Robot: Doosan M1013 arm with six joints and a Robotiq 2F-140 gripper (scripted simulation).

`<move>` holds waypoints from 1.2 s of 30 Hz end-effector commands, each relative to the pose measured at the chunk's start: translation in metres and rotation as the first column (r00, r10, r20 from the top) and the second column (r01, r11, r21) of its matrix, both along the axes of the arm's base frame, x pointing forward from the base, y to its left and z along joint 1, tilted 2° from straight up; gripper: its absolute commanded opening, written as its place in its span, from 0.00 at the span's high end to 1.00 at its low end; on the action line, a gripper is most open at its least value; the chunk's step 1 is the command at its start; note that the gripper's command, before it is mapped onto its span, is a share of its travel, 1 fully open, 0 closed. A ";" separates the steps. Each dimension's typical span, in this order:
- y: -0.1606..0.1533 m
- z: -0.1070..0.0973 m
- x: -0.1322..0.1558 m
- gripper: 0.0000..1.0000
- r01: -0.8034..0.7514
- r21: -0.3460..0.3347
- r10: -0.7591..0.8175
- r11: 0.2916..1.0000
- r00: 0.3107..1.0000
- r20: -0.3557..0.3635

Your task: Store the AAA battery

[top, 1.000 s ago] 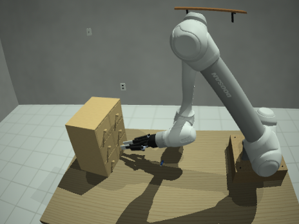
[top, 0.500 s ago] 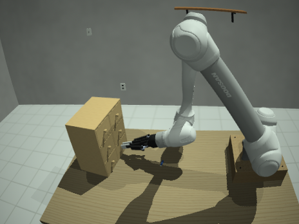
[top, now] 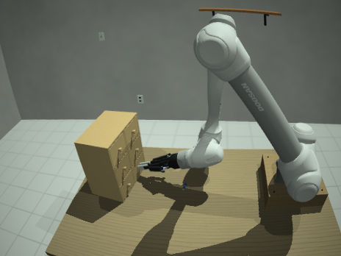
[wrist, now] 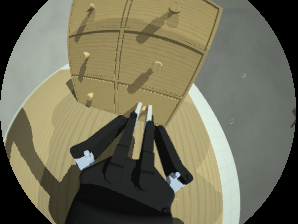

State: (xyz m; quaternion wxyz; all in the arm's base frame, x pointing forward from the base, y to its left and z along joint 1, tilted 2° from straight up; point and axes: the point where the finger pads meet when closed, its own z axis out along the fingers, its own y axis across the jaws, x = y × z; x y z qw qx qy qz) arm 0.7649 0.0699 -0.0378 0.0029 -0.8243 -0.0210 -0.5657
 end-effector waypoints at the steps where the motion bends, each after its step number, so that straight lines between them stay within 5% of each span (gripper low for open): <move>1: 0.001 -0.003 0.000 0.92 -0.003 -0.005 0.003 1.000 1.000 -0.004; 36: 0.000 -0.002 -0.028 0.92 -0.003 -0.005 0.003 1.000 1.000 -0.004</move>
